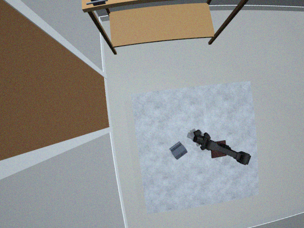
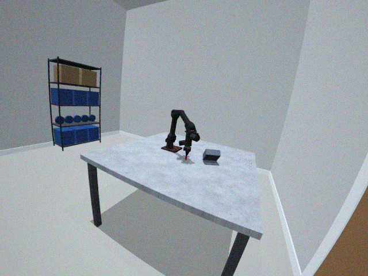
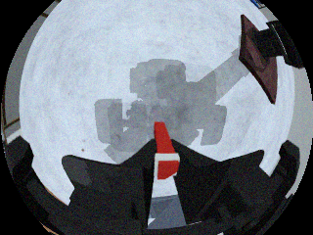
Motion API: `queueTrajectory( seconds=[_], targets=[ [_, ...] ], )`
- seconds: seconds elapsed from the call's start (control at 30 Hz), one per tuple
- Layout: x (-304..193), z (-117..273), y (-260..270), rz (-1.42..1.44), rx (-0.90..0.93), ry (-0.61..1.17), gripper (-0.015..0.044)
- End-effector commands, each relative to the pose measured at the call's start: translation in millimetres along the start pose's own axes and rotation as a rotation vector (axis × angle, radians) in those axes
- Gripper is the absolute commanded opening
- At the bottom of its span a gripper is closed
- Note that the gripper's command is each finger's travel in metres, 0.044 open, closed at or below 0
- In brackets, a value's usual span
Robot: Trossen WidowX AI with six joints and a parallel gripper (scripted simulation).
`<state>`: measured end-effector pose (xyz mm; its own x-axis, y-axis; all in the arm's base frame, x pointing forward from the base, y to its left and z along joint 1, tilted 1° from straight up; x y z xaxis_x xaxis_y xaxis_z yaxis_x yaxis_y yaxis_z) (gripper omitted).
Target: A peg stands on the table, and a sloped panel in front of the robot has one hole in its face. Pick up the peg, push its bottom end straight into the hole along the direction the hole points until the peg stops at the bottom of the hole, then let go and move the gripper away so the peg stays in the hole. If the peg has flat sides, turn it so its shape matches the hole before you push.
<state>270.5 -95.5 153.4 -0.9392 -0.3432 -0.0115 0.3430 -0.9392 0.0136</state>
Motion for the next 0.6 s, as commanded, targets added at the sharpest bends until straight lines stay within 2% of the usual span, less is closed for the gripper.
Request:
queueTrajectory(
  seconds=[0.0, 0.23, 0.57],
  targets=[
    [0, 0, 0, 0.000, 0.001, 0.000, 0.0000],
    [-1, 6, 1, 0.000, 0.001, 0.000, 0.0000],
    [-3, 42, 2, 0.001, 0.001, -0.003, 0.0000]
  ],
)
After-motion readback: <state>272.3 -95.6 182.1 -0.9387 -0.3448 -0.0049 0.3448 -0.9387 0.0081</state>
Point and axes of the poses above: the point midway between the two fingers, 35 mm back from their tips, its own z axis back along the fingers, its own y axis across the jaws, x = y × z, the point moved 9 cm from there along z, back along the fingers, and after that the axes turned 8 degrees about -z, right-handed, at the moved point
